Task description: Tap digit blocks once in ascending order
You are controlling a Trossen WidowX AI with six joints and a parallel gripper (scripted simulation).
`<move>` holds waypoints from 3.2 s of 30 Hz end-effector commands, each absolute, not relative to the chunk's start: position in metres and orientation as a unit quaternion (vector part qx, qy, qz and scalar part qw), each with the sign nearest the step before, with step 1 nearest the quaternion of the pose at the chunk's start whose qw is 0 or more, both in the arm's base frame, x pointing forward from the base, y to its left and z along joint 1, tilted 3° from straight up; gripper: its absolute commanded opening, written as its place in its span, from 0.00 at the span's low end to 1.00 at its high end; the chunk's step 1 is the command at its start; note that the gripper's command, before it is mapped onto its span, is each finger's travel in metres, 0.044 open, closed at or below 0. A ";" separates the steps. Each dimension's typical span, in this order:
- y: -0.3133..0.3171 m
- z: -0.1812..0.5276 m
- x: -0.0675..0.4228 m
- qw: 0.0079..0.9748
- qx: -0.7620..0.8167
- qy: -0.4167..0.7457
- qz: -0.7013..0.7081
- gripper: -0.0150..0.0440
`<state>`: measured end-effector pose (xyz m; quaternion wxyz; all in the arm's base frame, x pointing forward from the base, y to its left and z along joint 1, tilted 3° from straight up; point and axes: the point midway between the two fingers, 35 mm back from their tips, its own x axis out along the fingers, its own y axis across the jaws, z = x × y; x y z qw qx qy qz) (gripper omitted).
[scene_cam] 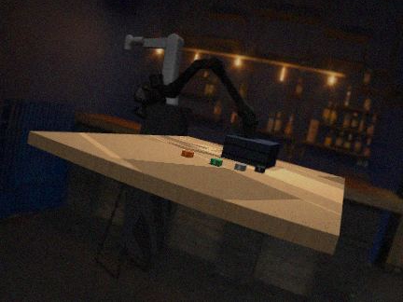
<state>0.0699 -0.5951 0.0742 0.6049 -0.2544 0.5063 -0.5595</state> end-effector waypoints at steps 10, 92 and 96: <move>-0.485 0.066 0.281 0.761 -0.192 0.465 -0.409 0.93; 0.165 0.073 0.210 0.725 -0.049 0.686 0.041 0.93; 0.165 0.073 0.210 0.725 -0.049 0.686 0.041 0.93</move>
